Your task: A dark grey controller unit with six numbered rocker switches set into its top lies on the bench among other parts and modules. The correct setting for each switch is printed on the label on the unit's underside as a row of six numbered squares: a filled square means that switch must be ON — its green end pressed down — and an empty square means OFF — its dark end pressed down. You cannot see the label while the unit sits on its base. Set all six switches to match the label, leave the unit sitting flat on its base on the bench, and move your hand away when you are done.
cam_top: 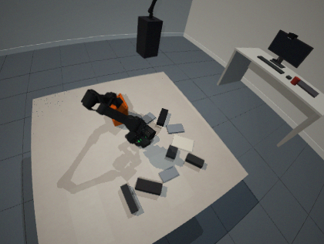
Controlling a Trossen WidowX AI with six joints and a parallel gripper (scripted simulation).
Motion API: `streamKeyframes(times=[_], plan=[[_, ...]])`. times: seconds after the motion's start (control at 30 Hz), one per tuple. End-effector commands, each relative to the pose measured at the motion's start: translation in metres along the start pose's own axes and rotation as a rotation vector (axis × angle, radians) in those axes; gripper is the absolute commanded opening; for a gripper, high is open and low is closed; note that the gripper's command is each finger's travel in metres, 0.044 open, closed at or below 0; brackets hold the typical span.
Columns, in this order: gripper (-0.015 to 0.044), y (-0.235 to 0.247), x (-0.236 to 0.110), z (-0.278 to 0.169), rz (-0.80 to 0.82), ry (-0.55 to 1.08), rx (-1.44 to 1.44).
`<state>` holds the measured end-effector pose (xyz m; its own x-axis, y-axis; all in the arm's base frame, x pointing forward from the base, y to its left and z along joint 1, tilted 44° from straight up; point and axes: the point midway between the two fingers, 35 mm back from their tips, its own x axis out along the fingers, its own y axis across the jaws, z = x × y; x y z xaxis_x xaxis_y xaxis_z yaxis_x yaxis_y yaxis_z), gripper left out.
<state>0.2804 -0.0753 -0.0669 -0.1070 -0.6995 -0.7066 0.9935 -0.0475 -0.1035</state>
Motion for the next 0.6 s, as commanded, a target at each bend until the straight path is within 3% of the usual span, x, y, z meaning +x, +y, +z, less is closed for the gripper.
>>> streamKeyframes(times=[0.0,0.1,0.47,0.57], plan=[[0.0368,0.001,-0.011,0.000,0.003,0.004,0.002],[0.0440,-0.001,-0.048,0.001,0.011,0.014,0.011],[0.0440,-0.001,-0.050,0.001,0.012,0.014,0.011],[0.0361,-0.011,-0.046,-0.012,0.012,0.016,0.014]])
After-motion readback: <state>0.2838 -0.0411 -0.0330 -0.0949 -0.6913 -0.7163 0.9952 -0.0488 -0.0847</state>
